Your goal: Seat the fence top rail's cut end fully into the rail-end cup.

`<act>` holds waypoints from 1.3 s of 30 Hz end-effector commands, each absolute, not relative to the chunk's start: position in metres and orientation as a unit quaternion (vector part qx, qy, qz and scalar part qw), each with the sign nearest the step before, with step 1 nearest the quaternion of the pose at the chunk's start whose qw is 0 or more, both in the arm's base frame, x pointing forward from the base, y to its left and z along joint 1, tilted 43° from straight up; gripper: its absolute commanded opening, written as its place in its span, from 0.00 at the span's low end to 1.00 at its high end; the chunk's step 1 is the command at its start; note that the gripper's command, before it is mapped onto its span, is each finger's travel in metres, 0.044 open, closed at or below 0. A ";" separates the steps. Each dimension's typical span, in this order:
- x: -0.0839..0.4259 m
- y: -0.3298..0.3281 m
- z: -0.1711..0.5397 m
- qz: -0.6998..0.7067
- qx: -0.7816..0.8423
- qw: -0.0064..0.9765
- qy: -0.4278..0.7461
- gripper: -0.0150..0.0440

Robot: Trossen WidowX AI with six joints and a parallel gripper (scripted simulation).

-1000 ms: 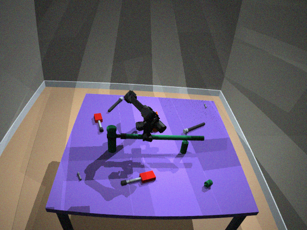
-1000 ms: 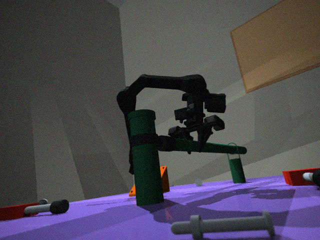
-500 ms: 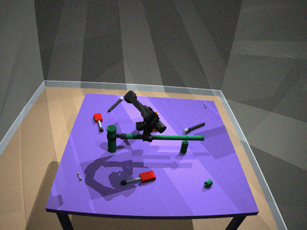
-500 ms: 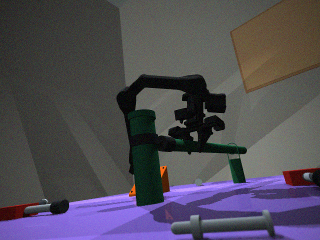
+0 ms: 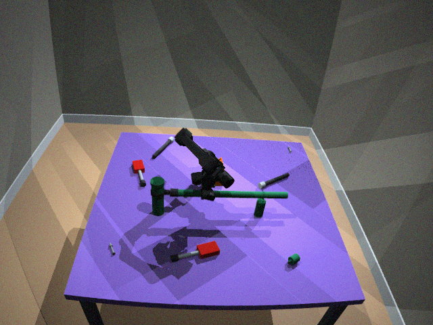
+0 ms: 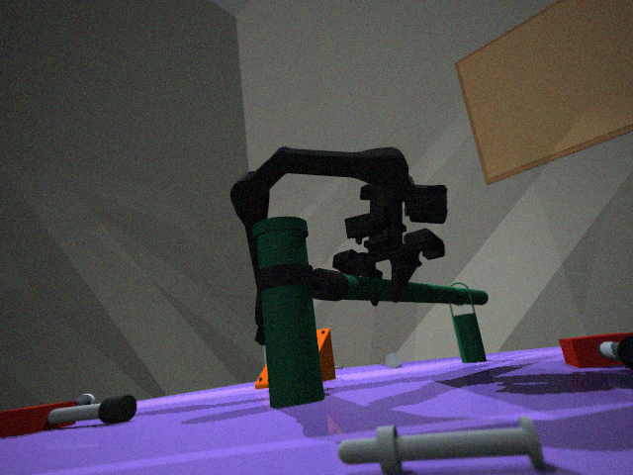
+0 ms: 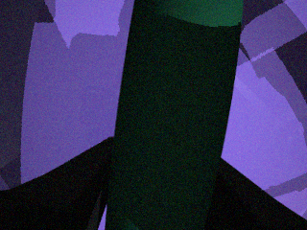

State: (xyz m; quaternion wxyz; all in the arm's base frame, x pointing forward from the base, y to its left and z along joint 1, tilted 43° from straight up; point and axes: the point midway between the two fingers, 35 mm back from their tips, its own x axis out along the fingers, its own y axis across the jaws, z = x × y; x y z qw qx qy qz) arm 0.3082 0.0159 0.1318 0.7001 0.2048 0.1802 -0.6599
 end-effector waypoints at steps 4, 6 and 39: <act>0.310 0.015 0.135 -0.658 0.201 0.704 0.178 0.25; 0.310 0.015 0.136 -0.658 0.201 0.704 0.178 0.25; 0.311 0.005 0.146 -0.659 0.204 0.701 0.180 0.25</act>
